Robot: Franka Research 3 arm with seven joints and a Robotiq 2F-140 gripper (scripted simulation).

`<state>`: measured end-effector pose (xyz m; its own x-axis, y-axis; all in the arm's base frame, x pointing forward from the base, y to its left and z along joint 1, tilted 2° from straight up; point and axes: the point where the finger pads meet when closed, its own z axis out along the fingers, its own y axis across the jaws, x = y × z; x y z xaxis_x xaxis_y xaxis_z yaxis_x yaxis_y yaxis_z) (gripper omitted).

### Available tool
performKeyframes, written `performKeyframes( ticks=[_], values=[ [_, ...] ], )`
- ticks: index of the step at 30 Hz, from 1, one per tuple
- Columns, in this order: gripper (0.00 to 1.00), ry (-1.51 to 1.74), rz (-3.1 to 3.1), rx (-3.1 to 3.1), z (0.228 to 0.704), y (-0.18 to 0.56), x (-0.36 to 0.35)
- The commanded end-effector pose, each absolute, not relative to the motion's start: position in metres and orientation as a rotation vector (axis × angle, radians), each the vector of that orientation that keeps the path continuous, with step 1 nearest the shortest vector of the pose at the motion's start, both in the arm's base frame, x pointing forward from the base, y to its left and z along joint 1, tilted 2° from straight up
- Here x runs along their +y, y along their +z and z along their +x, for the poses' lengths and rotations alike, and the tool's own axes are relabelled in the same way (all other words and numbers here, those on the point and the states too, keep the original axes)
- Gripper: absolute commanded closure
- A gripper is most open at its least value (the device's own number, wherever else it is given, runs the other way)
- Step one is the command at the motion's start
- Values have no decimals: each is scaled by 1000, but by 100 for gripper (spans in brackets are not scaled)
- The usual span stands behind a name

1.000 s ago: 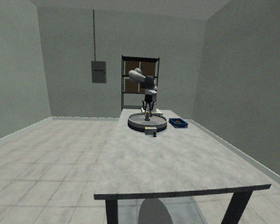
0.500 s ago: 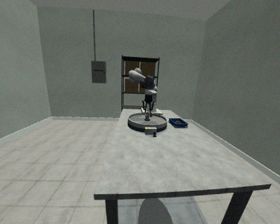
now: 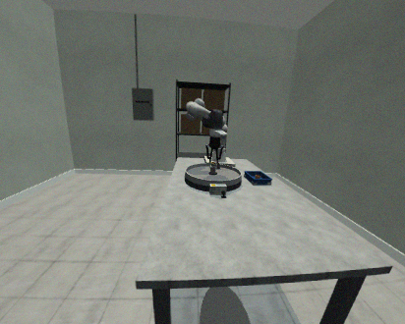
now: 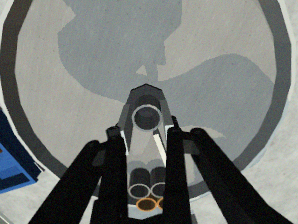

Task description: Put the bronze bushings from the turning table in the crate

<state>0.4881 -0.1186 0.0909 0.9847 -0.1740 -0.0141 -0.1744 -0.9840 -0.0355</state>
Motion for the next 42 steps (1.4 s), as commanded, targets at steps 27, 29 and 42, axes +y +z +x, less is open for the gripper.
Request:
performKeyframes(
  ticks=[27,29,42],
  values=[
    [100,10,-3093,274,489,85,-117],
    [100,10,-3093,274,489,85,-117],
    [100,10,-3093,274,489,84,-116]
  ],
)
